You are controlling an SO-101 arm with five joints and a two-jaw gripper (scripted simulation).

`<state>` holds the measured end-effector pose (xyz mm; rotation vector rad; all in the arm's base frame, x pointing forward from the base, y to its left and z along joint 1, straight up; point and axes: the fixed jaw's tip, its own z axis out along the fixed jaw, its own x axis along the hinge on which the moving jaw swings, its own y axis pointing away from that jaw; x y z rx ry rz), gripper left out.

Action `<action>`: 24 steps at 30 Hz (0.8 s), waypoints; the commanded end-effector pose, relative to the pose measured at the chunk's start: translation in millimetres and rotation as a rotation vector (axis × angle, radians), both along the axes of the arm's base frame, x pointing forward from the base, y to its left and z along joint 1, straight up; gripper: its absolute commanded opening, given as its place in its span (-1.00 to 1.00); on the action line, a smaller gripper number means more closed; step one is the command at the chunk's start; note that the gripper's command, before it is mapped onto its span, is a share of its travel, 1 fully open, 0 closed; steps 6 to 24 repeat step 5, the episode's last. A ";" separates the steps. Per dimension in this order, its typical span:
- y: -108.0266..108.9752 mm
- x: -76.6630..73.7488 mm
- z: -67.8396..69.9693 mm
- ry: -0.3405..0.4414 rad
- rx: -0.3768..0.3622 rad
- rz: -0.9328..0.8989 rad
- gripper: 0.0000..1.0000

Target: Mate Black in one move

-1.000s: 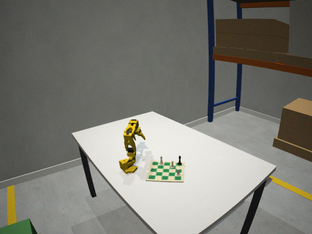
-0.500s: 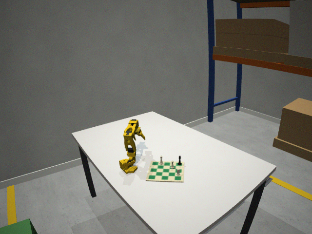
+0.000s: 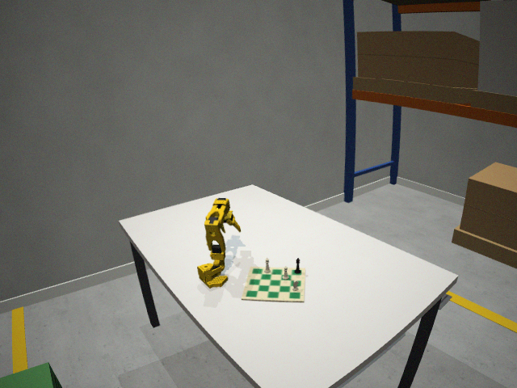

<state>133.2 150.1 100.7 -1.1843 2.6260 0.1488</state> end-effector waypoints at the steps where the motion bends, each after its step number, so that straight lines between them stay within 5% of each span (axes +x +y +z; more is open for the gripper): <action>1: 1.3 -1.9 3.1 -0.004 0.007 0.008 -0.20; 24: 1.3 -1.9 3.1 -0.004 0.007 0.008 -0.20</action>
